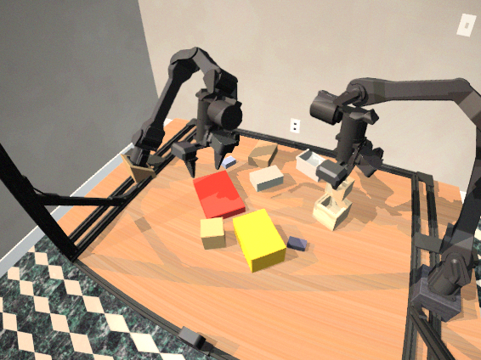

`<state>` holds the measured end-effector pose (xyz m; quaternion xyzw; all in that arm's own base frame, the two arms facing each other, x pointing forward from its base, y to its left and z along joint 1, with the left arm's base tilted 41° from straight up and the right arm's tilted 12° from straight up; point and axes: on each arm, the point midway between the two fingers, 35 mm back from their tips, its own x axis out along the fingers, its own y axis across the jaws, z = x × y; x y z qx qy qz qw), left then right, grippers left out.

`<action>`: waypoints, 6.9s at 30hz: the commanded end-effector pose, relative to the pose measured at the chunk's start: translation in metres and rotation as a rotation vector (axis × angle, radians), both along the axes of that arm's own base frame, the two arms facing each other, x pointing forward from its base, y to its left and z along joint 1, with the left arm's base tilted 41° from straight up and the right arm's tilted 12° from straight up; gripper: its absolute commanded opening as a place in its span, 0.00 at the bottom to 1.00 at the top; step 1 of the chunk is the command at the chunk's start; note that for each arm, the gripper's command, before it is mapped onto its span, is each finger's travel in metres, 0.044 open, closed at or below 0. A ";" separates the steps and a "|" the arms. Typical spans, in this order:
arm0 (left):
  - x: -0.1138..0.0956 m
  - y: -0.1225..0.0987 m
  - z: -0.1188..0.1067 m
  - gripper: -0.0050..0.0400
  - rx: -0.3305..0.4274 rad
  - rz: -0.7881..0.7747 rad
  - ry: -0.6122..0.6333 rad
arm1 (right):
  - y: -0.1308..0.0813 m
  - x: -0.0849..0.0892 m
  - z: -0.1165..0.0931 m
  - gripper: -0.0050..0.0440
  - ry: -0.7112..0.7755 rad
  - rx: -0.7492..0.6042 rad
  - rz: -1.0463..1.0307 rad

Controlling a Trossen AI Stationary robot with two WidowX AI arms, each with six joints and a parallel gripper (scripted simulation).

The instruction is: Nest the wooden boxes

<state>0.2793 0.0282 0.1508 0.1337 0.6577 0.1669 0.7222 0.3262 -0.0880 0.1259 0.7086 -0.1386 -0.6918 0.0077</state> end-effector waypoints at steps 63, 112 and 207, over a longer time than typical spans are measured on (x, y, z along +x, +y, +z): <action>0.033 0.160 0.136 1.00 0.285 -0.626 -0.857 | 0.001 0.001 -0.023 0.10 -0.007 -0.002 -0.056; 0.033 0.160 0.136 1.00 0.285 -0.626 -0.857 | -0.003 0.002 -0.044 0.10 -0.008 -0.002 -0.058; 0.033 0.160 0.136 1.00 0.285 -0.626 -0.857 | -0.008 0.003 -0.064 0.10 -0.008 -0.002 -0.058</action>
